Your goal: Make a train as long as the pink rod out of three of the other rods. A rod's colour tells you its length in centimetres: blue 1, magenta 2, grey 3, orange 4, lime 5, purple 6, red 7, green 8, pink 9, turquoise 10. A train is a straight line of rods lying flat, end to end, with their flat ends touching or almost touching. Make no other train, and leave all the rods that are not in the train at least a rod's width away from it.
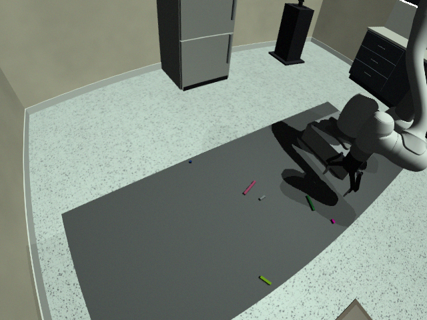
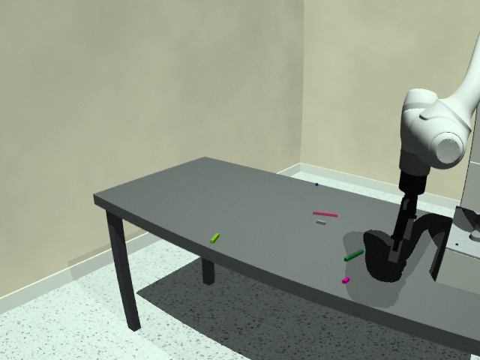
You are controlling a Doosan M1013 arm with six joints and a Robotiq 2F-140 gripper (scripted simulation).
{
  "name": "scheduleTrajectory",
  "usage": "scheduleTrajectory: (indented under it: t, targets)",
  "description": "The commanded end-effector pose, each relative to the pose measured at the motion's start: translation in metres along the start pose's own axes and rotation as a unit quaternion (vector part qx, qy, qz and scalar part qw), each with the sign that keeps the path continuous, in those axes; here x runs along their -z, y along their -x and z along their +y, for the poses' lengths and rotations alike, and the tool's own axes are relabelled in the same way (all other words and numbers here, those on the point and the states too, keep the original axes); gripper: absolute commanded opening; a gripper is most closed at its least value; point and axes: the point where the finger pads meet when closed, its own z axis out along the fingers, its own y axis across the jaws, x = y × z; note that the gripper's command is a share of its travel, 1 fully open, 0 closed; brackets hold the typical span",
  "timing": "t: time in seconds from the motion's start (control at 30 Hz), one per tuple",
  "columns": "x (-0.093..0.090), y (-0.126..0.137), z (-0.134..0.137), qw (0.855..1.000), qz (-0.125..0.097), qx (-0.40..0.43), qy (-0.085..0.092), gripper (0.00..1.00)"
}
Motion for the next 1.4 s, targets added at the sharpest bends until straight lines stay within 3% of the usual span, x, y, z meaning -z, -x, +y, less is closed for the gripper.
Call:
scheduleTrajectory:
  t: [0.0, 0.63, 0.8, 0.9, 1.03, 1.3, 1.37]
  targets:
    - [0.0, -0.001, -0.002, 1.0, 0.003, 0.0, -0.003, 1.0]
    - [0.0, -0.001, -0.002, 1.0, 0.003, 0.0, -0.003, 1.0]
    - [0.001, -0.011, 0.002, 1.0, 0.003, -0.019, -0.003, 1.0]
    - [0.003, -0.052, 0.021, 0.996, 0.003, -0.091, -0.003, 1.0]
    - [0.004, -0.083, 0.039, 0.989, 0.002, -0.147, -0.003, 1.0]
    - [0.003, -0.138, 0.084, 0.967, 0.001, -0.253, -0.004, 1.0]
    - [0.003, -0.138, 0.084, 0.967, 0.001, -0.253, -0.004, 1.0]
